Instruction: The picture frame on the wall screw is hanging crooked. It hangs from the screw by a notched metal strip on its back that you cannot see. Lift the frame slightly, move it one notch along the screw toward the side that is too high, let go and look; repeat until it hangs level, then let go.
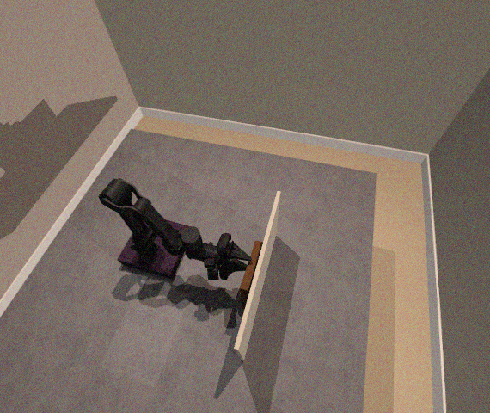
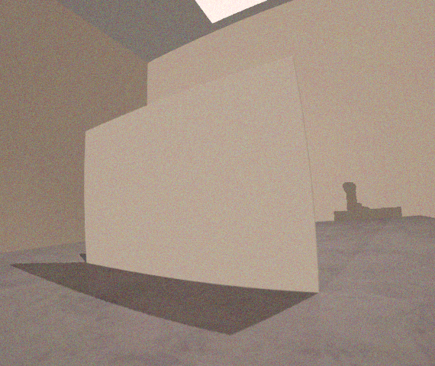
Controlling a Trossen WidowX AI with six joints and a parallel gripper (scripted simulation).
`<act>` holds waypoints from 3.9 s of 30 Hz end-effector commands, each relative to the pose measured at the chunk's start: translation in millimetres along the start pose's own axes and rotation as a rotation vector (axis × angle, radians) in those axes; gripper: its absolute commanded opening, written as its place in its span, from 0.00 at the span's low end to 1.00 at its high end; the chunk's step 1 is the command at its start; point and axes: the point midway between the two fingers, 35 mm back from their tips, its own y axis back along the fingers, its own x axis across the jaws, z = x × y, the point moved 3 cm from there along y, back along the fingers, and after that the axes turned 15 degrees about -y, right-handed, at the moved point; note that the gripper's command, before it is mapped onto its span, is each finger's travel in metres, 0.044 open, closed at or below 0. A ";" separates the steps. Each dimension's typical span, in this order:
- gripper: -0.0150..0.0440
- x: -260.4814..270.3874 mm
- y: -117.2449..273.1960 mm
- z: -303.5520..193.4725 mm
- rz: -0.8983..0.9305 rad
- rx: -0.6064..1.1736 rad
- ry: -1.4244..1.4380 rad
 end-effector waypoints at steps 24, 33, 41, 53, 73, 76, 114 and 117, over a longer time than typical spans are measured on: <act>0.69 1.7 -3.1 0.3 0.008 -0.003 0.003; 0.69 2.3 -3.3 0.5 0.008 -0.003 0.003; 0.47 2.3 -3.3 0.5 0.008 -0.003 0.003; 0.25 2.3 -3.3 0.5 0.008 -0.003 0.003; 0.25 6.3 -3.2 -1.1 0.008 -0.003 0.003; 0.25 7.3 -3.2 -1.4 0.008 -0.003 0.003; 0.25 14.7 -3.2 -3.4 0.008 -0.003 0.003; 0.25 14.9 -3.2 -3.4 0.008 -0.003 0.003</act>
